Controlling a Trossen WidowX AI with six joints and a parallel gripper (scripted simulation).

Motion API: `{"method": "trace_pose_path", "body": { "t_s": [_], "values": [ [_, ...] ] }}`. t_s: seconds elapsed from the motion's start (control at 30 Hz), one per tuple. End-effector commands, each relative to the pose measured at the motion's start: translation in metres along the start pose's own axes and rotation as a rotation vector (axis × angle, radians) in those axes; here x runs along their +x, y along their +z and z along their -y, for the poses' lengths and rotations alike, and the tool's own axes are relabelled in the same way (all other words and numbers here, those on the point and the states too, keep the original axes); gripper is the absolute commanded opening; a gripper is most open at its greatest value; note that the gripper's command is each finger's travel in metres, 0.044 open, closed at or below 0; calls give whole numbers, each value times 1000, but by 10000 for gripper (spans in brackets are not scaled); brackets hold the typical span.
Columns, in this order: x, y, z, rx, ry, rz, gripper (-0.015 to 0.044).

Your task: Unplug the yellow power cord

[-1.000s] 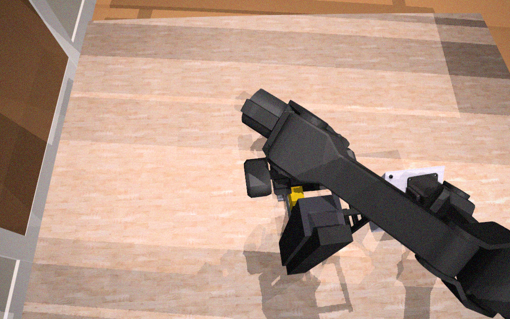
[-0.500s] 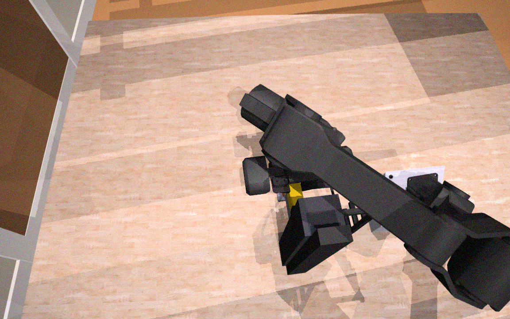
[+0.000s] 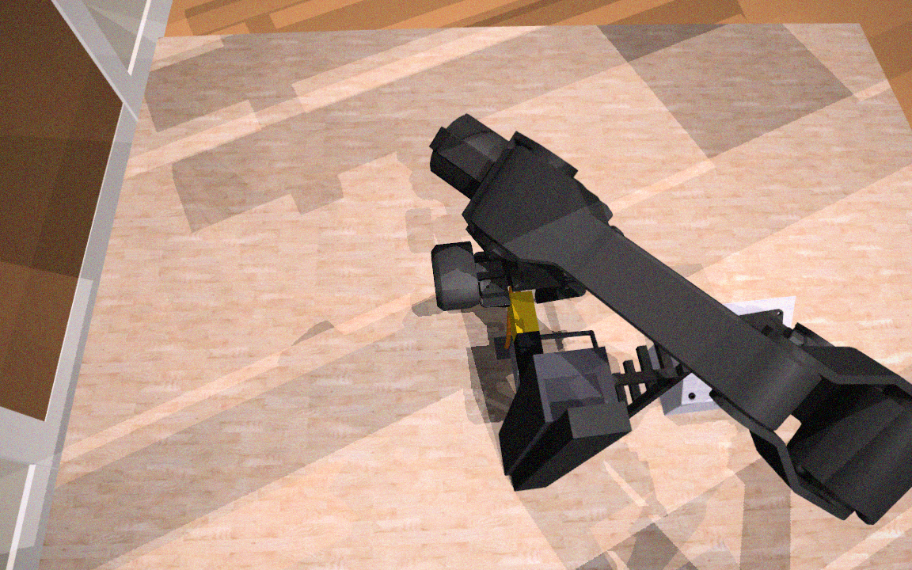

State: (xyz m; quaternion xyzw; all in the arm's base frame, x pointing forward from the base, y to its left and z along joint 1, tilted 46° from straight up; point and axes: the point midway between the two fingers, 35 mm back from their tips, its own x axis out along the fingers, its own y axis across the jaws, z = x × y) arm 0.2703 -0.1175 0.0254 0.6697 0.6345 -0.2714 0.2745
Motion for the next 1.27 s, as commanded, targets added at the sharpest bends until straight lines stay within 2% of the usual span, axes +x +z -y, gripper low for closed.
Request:
{"method": "trace_pose_path", "body": {
  "t_s": [0.0,0.23,0.4,1.23],
  "values": [
    [0,-1,0,5,8,-1,263],
    [-5,19,-2,5,8,1,440],
    [-13,59,0,4,8,3,440],
    [-13,59,0,4,8,3,440]
  ]
}}
